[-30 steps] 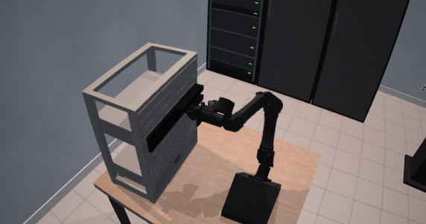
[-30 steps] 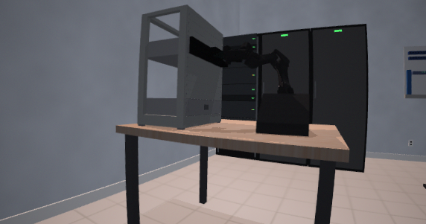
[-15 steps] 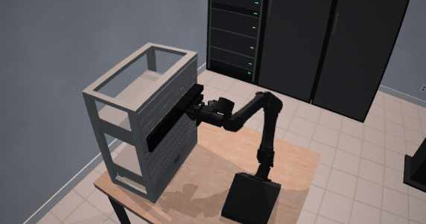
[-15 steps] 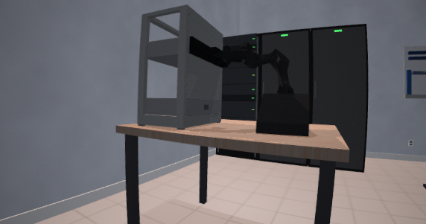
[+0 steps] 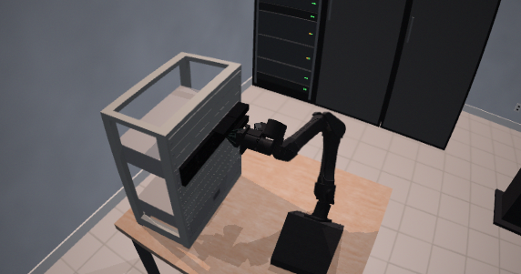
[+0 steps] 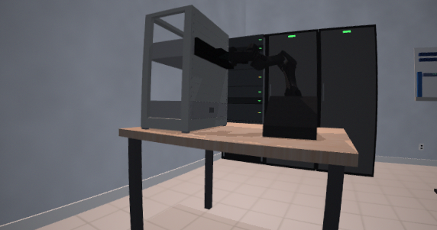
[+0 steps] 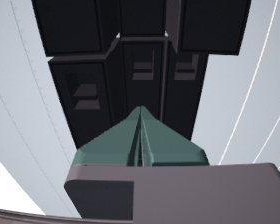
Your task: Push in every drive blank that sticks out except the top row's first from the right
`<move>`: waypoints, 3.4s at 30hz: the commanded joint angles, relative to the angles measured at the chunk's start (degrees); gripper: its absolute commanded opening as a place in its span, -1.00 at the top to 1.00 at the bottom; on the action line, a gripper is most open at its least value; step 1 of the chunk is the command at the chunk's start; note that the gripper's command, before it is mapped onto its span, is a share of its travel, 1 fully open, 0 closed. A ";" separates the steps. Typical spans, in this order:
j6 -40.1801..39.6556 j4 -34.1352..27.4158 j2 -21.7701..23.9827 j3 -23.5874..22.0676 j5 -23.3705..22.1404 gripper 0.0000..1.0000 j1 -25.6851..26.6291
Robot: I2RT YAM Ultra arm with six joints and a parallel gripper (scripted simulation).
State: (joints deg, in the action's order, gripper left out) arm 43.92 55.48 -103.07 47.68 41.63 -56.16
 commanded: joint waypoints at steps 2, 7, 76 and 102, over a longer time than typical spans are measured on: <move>-0.66 -1.72 -1.93 1.99 -0.91 1.00 1.97; -0.65 -1.62 -1.40 0.69 -0.21 1.00 1.51; -0.47 -8.09 5.05 1.25 9.64 1.00 -9.42; -0.53 -8.72 5.32 2.84 7.91 1.00 -7.42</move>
State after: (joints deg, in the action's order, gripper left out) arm 44.07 47.70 -98.02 48.84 50.72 -63.37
